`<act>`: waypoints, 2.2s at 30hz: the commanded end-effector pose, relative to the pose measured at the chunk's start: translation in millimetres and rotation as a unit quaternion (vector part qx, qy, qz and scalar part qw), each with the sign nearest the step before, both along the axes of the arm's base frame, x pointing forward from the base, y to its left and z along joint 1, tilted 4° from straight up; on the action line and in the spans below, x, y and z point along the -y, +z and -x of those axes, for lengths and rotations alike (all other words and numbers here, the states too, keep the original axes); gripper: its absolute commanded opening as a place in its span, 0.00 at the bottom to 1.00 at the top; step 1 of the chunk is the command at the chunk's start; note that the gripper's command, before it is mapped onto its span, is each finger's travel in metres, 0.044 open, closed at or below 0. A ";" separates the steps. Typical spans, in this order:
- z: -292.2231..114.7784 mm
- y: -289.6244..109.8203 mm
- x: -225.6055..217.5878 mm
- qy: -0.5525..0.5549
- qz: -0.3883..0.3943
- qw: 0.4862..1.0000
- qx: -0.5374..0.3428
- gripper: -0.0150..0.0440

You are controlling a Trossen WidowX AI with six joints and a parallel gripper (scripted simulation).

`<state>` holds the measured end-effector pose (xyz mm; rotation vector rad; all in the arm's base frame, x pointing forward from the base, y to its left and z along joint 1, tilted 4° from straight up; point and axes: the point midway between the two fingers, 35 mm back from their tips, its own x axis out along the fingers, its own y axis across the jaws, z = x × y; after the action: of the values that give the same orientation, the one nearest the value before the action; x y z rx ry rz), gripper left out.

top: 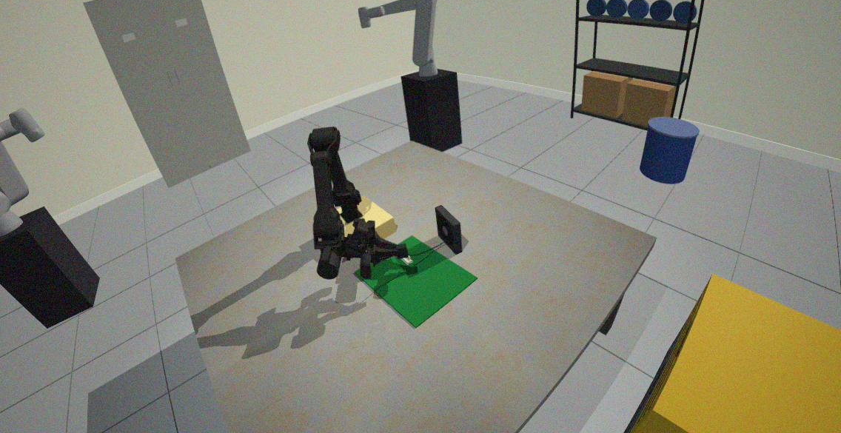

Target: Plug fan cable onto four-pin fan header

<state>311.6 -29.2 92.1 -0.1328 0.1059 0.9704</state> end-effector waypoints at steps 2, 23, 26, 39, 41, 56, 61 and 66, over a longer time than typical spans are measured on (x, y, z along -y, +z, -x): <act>-0.1 -0.3 0.6 0.000 0.001 1.000 0.001 0.25; 1.4 -20.0 4.8 0.000 0.000 1.000 0.000 0.25; 1.5 -22.8 5.4 0.000 0.000 1.000 0.000 0.25; 1.1 -34.9 7.8 0.000 0.000 1.000 0.000 0.25; 0.9 -36.7 8.1 0.000 0.000 1.000 0.000 0.25; -0.3 -49.9 8.6 0.000 0.000 1.000 -0.001 0.25; -0.5 -54.0 8.5 0.000 0.000 1.000 -0.001 0.25; -0.8 -58.1 8.5 0.000 0.000 1.000 -0.001 0.25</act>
<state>312.5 -37.9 36.4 -0.1359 0.1048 0.9705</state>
